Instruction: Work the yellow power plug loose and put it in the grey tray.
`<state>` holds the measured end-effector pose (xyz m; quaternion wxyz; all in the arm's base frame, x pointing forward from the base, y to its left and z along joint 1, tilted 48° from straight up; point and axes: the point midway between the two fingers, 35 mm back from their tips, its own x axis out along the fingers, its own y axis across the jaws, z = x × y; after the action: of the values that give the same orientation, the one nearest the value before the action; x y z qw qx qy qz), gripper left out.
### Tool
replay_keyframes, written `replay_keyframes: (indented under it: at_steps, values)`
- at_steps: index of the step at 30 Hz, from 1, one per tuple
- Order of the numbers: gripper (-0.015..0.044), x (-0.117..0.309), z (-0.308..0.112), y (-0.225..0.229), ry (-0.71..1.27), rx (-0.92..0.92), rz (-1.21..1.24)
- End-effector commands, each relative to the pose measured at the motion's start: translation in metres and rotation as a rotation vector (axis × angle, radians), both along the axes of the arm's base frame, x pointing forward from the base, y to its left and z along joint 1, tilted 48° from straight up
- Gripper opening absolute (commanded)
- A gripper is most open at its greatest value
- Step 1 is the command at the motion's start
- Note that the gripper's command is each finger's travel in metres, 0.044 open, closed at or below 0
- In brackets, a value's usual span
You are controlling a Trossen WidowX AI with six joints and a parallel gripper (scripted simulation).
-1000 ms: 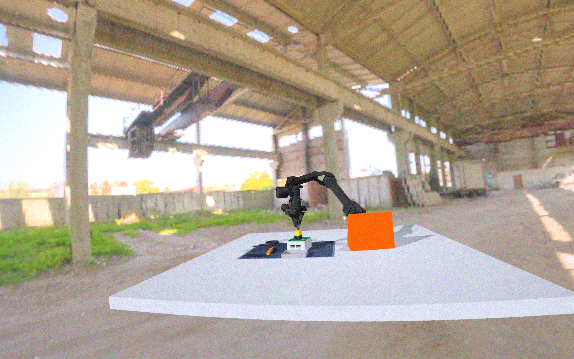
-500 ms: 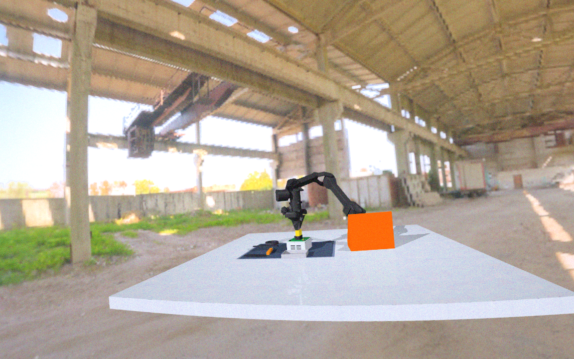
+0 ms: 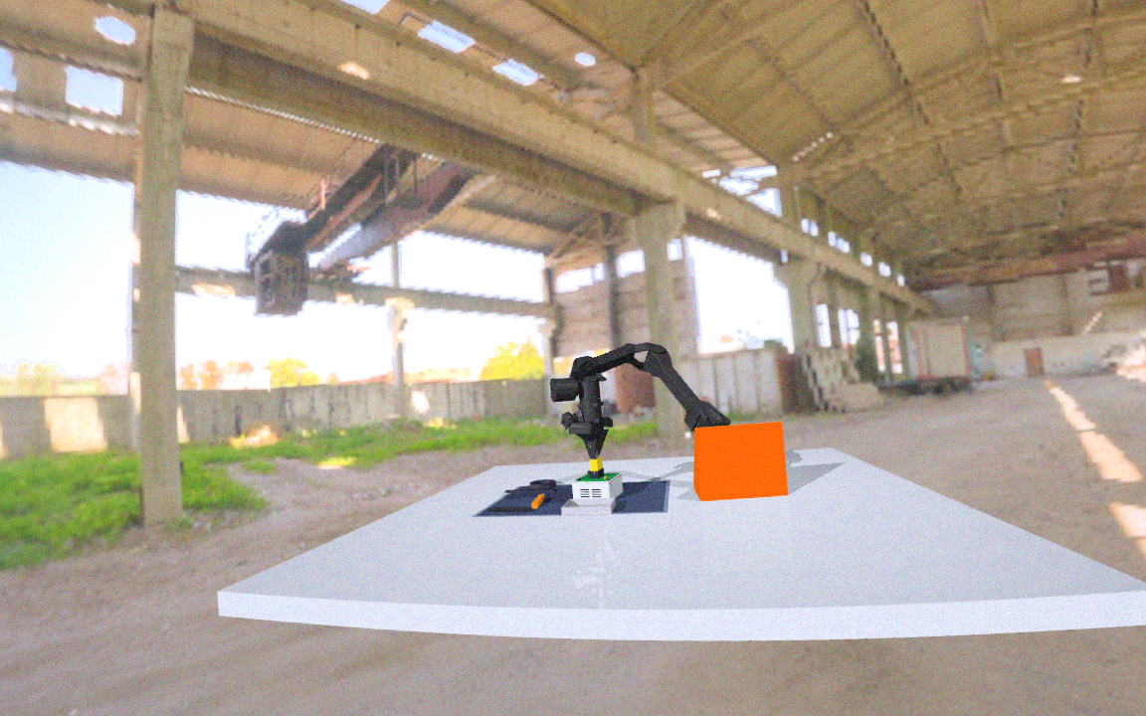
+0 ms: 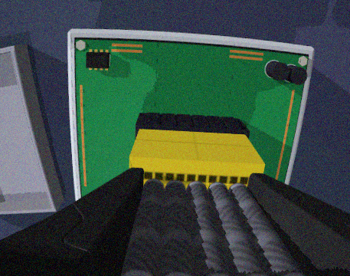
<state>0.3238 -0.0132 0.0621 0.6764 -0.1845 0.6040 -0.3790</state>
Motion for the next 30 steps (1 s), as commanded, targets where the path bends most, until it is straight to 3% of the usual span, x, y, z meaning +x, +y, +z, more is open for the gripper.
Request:
replay_keyframes:
  at_steps: [1,15,25,30]
  values:
    - [0.0000,0.000,0.001,-0.001,0.001,-0.005,0.004]
    - [0.0000,0.003,0.007,0.017,0.020,-0.090,-0.014]
    - [0.0000,-0.002,0.022,0.007,-0.025,0.118,0.030]
    - [0.0000,-0.002,0.021,0.008,-0.020,0.098,0.026]
